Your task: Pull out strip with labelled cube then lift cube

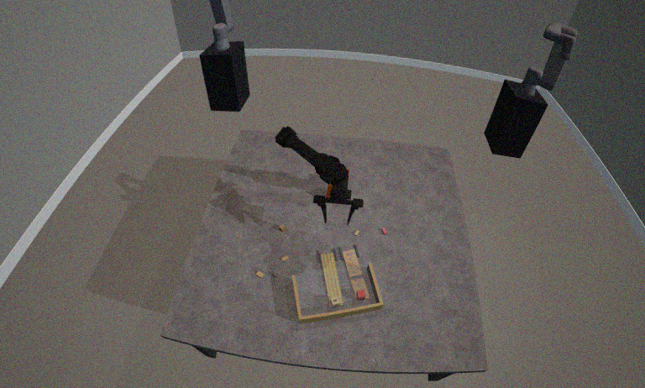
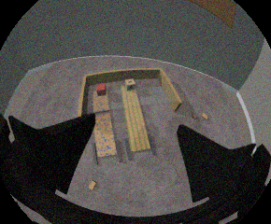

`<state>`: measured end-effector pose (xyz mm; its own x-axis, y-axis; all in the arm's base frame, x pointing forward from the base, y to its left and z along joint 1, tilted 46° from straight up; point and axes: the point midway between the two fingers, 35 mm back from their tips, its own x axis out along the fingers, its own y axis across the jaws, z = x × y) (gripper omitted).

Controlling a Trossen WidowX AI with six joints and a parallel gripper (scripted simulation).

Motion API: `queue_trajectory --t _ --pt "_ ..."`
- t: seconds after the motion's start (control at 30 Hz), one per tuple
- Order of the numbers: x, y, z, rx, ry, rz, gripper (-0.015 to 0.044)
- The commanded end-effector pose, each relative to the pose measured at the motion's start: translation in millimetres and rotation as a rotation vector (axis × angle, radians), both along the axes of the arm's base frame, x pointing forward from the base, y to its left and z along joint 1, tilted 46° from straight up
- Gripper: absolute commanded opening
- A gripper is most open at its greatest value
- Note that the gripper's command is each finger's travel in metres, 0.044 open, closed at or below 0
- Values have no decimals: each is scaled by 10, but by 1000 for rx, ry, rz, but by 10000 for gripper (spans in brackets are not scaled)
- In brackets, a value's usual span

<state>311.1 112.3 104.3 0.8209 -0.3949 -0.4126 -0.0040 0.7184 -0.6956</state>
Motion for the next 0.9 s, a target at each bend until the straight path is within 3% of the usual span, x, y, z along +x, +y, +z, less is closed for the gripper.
queue_trajectory --t 0.0,0.43,0.6,0.87 --pt "-22 -17 -26 -19 10 1 400" --pt "-22 -17 -26 -19 10 1 400" --pt "129 -57 -85 -28 82 -46 269" --pt "581 -387 -356 -67 382 -249 59"
